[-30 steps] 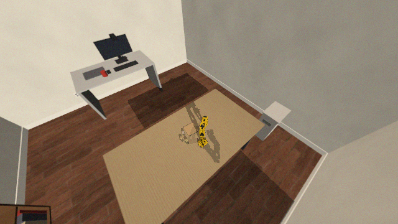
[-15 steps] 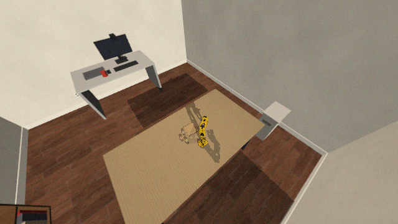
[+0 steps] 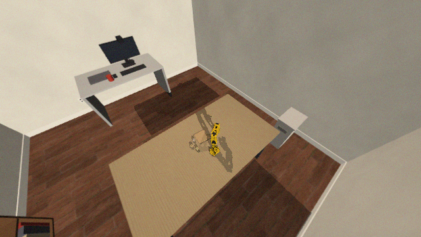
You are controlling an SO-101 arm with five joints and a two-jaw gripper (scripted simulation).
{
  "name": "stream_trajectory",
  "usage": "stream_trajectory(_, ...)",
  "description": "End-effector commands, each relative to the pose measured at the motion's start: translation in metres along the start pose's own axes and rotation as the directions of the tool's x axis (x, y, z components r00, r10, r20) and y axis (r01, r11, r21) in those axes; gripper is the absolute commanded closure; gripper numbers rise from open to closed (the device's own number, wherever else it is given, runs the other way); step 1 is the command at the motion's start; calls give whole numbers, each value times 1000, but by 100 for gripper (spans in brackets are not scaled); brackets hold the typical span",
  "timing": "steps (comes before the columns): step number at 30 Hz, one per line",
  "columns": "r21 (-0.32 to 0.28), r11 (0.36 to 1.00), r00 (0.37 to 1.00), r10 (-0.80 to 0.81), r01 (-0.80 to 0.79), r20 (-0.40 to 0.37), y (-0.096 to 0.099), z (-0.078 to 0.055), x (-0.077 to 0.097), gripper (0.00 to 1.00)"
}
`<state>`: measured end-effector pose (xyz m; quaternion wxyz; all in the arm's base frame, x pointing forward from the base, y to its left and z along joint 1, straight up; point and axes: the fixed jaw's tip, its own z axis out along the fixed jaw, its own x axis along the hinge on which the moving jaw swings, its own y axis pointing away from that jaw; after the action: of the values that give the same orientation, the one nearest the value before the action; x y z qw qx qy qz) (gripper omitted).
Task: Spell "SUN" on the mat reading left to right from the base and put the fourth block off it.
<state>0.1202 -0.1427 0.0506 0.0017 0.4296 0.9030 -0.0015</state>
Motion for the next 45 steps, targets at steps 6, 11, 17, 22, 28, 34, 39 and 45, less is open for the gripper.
stream_trajectory(6,0,1000,997,9,-9,73,-1,-9,-9,100)
stream_trajectory(11,0,1000,997,9,-9,73,-1,-6,-9,100)
stream_trajectory(17,0,1000,997,9,-9,73,-1,-3,-9,100)
stream_trajectory(22,0,1000,997,9,-9,73,-1,-3,-9,100)
stream_trajectory(28,0,1000,997,9,-9,73,-1,0,-9,100)
stream_trajectory(34,0,1000,997,9,-9,73,-1,3,-9,100)
stream_trajectory(39,0,1000,997,9,-9,73,-1,3,-9,100)
stream_trajectory(45,0,1000,997,9,-9,73,-1,6,-10,100)
